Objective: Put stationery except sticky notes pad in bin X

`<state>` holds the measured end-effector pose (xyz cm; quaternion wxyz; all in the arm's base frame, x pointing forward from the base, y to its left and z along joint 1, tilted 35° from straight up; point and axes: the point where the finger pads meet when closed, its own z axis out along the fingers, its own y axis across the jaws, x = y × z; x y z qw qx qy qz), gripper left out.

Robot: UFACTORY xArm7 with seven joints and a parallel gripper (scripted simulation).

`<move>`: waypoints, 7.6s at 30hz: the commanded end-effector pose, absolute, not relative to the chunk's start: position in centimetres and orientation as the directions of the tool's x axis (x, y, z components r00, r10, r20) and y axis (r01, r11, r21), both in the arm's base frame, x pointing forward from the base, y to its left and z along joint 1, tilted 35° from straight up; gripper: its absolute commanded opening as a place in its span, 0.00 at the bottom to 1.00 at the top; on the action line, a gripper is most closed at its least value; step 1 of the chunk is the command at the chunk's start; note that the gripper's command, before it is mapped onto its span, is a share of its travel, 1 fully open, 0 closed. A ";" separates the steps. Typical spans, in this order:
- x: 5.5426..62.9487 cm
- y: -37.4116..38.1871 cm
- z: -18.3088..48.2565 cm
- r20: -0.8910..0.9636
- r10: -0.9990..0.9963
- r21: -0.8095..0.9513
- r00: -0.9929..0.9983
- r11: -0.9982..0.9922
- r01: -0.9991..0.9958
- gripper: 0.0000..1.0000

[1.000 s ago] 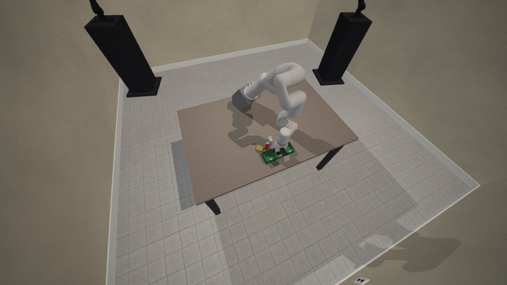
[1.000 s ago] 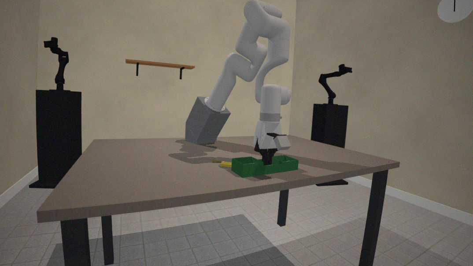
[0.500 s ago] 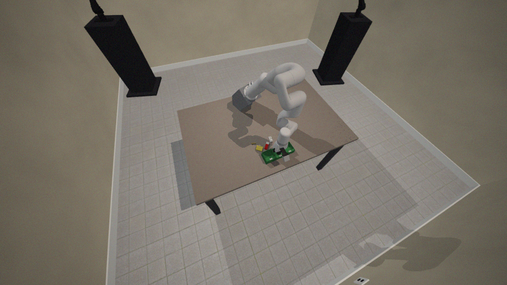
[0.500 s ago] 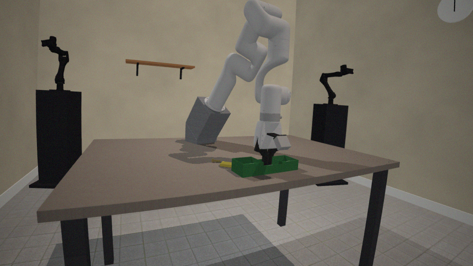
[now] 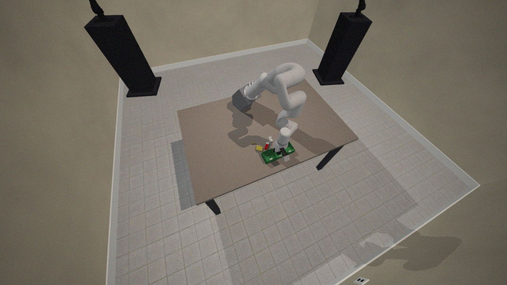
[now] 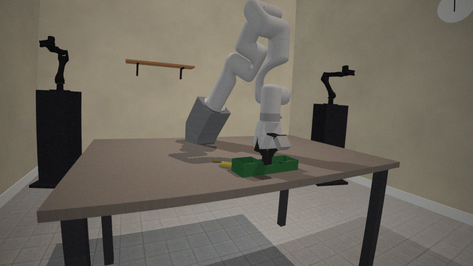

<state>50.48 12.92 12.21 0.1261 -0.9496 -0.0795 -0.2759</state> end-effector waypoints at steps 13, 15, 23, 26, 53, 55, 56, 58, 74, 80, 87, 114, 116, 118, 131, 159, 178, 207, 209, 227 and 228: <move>50.2 12.7 13.0 0.546 0.081 -0.195 0.834 -0.956 0.220 0.07; 50.0 12.6 13.2 0.546 0.081 -0.195 0.834 -0.956 0.220 0.07; 49.5 12.3 14.1 0.546 0.081 -0.195 0.834 -0.956 0.220 0.07; 49.4 12.3 14.2 0.546 0.081 -0.195 0.834 -0.956 0.220 0.07; 46.7 14.0 17.6 0.546 0.081 -0.195 0.834 -0.956 0.220 0.07; 46.4 15.0 17.7 0.546 0.081 -0.195 0.834 -0.956 0.220 0.07; 46.2 15.5 17.8 0.546 0.081 -0.195 0.834 -0.956 0.220 0.07; 46.1 15.9 17.9 0.546 0.081 -0.195 0.834 -0.956 0.220 0.07; 45.2 19.3 18.1 0.546 0.081 -0.195 0.834 -0.956 0.220 0.07; 45.7 19.6 17.3 0.546 0.081 -0.195 0.834 -0.956 0.220 0.07; 46.6 20.1 15.7 0.546 0.081 -0.195 0.834 -0.956 0.221 0.07; 48.0 20.9 13.5 0.546 0.081 -0.195 0.834 -0.956 0.221 0.07; 48.0 20.9 13.5 0.546 0.081 -0.195 0.834 -0.956 0.221 0.07; 48.0 20.9 13.5 0.546 0.081 -0.195 0.834 -0.956 0.221 0.07; 48.0 20.9 13.5 0.546 0.081 -0.195 0.834 -0.956 0.221 0.07; 47.6 20.6 14.3 0.546 0.081 -0.195 0.834 -0.956 0.221 0.07; 46.6 20.1 15.9 0.546 0.081 -0.195 0.834 -0.956 0.221 0.07; 40.1 16.5 26.3 0.546 0.081 -0.196 0.834 -0.955 0.221 0.07; 39.4 16.1 27.5 0.547 0.081 -0.196 0.834 -0.955 0.221 0.07; 38.7 15.7 28.6 0.547 0.081 -0.196 0.834 -0.955 0.221 0.07; 38.7 15.7 28.6 0.547 0.081 -0.196 0.834 -0.955 0.221 0.07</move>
